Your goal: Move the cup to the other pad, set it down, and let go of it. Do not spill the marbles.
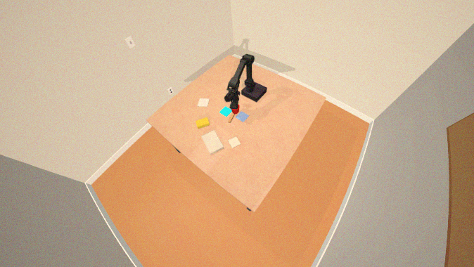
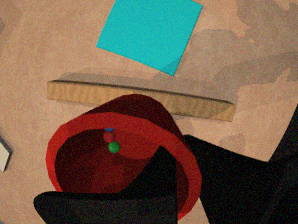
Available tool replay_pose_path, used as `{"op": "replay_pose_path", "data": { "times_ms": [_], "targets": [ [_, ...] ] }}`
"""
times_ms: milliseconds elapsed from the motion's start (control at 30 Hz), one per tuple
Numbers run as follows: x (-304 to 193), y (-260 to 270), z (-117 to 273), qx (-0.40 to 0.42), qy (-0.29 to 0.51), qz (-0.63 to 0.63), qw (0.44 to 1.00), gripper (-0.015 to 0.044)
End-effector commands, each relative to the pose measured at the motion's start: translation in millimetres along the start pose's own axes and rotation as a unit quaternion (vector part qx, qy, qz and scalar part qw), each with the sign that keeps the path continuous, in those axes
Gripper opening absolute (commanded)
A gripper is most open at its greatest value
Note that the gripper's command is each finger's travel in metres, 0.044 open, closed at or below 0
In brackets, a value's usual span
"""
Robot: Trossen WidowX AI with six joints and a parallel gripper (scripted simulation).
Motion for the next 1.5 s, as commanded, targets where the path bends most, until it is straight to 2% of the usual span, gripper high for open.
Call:
{"op": "replay_pose_path", "data": {
  "times_ms": [0,1467],
  "targets": [
    [7.1,-0.3,0.4,0.0,0.001,0.001,1.0,0.0],
    [97.1,-7.2,4.0,-0.001,-0.003,0.001,1.0,0.0]
  ]
}}
Point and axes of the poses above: the point midway between the two fingers, 35 mm back from their tips, its own z axis back along the fingers, its own y axis across the jaws, x = y × z, the point moved 8 cm from there along z, back along the fingers, and after that the axes turned 13 degrees about -z, right-handed, at the moved point
